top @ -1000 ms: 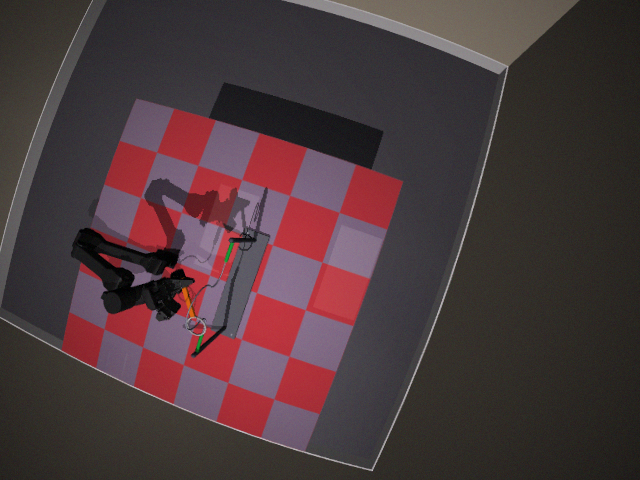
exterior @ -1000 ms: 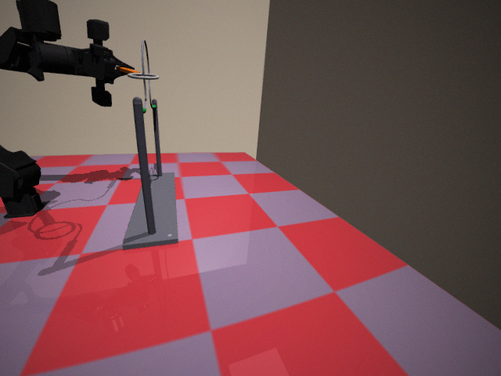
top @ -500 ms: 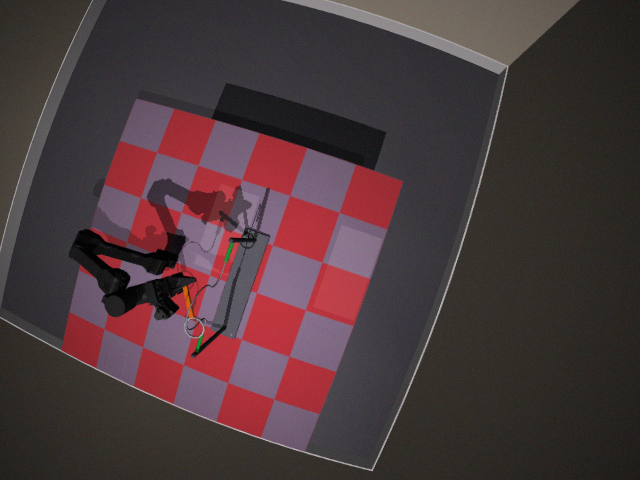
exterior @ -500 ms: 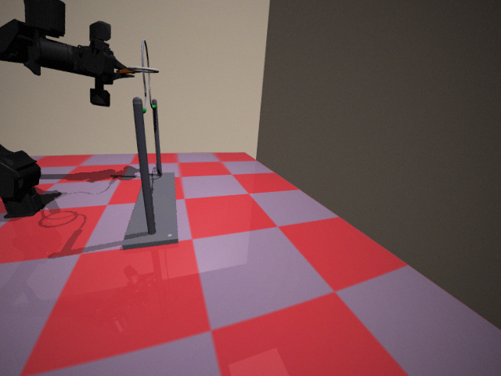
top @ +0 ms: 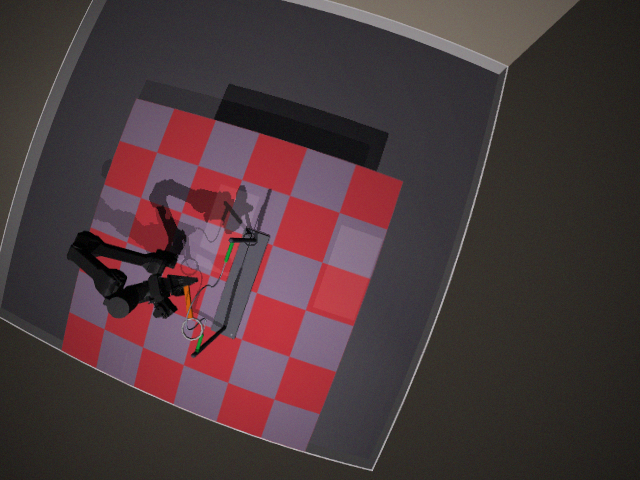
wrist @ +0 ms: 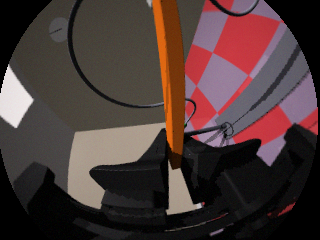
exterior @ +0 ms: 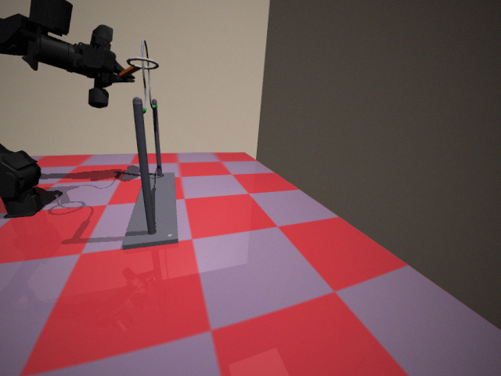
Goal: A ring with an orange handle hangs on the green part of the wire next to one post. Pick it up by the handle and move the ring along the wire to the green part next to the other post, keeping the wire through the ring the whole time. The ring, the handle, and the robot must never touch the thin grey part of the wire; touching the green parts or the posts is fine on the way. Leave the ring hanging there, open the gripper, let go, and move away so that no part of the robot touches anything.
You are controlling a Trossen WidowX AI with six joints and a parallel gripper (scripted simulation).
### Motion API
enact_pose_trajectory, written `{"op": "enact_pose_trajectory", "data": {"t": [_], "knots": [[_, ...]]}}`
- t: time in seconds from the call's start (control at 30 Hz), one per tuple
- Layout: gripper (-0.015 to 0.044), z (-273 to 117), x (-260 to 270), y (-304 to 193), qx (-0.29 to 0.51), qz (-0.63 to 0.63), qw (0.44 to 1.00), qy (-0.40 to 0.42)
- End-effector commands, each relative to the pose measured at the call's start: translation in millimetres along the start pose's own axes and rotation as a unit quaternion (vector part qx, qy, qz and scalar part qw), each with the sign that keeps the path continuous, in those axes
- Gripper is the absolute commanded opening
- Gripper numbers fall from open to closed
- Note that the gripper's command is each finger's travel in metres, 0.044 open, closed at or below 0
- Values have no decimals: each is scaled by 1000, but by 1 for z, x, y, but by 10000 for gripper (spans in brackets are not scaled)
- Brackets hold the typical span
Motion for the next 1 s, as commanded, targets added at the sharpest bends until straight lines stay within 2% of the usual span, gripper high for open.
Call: {"op": "enact_pose_trajectory", "data": {"t": [0.0,0.97], "knots": [[-150,0,1,0,-7,-22,1000,-10],[-150,1,-7,1,-56,-183,975,-114]]}}
Point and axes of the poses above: the point midway between the two fingers, 35 mm back from their tips, its own z axis out along the fingers, its own x axis across the jaws, y = z × x, the point moved 5 cm from there along -z, back along the fingers, and after that the axes turned 14 degrees about z, right-handed, at the moved point
